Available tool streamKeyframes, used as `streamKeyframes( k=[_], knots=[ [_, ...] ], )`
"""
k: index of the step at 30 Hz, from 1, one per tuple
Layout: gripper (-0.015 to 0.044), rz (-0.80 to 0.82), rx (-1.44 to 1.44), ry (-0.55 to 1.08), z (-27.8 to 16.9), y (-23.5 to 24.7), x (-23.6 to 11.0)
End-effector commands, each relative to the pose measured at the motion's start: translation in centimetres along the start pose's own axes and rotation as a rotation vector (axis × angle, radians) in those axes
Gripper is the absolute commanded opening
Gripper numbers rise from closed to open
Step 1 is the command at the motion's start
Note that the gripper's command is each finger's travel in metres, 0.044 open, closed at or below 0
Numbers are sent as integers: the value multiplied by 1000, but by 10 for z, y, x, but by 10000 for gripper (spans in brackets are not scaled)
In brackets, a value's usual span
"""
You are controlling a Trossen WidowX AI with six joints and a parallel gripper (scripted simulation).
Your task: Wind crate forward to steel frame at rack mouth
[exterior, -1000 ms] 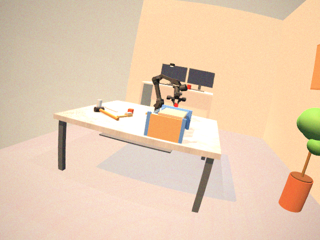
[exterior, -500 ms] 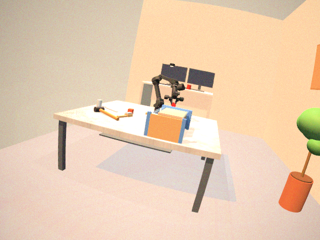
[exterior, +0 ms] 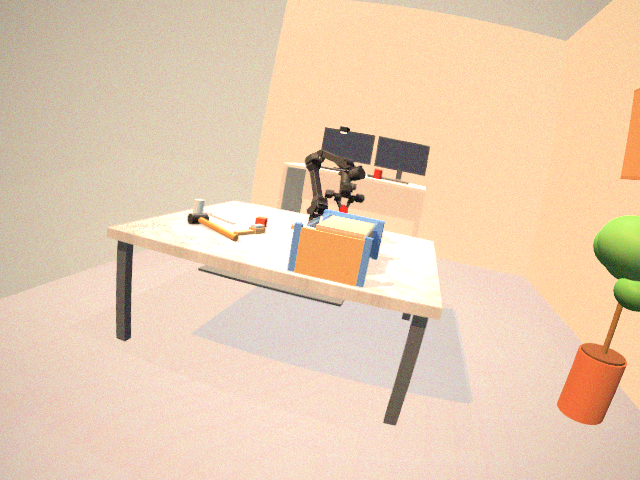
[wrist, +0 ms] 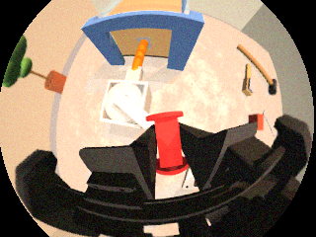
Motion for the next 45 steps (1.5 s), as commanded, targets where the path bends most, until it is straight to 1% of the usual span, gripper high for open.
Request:
streamKeyframes(
  k=[1,23,45],
  knots=[
    [0,-26,7,-7,5,-8,7],
    [0,-28,6,-9,28,-30,19],
    [0,-30,5,-11,58,-42,33]
  ],
)
Point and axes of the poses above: the point midway between the two fingers, 35 mm back from their tips, its own x axis out along the fingers, its own y axis across the jaws, z = x × y, the point moved 6 cm from there along -x, back along the fingers, and after that the axes turned 14 degrees about -x, right-handed, at the moved point
